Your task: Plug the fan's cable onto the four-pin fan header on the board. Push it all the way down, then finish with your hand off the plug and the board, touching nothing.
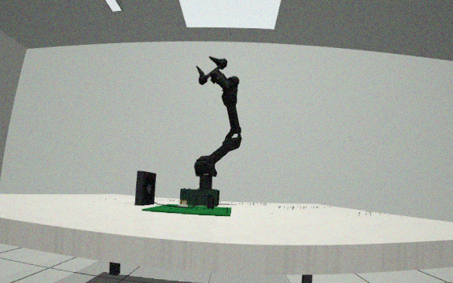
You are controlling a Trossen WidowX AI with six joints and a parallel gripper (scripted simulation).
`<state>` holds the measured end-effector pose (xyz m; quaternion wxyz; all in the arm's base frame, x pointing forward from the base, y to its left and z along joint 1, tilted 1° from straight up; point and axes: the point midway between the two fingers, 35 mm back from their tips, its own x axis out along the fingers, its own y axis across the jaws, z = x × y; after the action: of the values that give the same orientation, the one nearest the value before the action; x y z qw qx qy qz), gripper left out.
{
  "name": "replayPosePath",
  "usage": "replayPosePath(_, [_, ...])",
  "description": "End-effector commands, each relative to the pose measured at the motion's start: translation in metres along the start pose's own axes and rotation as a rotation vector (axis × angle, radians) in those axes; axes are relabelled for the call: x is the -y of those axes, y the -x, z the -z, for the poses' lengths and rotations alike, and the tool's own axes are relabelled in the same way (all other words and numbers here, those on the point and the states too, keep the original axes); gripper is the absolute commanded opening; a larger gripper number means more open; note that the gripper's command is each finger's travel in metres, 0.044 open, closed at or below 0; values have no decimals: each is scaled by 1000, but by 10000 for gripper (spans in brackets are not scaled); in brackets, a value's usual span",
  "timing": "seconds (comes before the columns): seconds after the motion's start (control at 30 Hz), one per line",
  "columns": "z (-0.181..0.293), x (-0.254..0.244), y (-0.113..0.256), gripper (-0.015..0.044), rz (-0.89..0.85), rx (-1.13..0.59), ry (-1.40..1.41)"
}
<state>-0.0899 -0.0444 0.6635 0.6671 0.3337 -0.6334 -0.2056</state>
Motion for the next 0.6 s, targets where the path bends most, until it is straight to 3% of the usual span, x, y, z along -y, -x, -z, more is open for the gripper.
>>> replayPosePath(0.0, [62,40,-22,440,69,-195,332])
replayPosePath(0.27, [159,101,-28,440,50,-548,855])
replayPosePath(0.57, [263,168,4,440,-188,-978,1395])
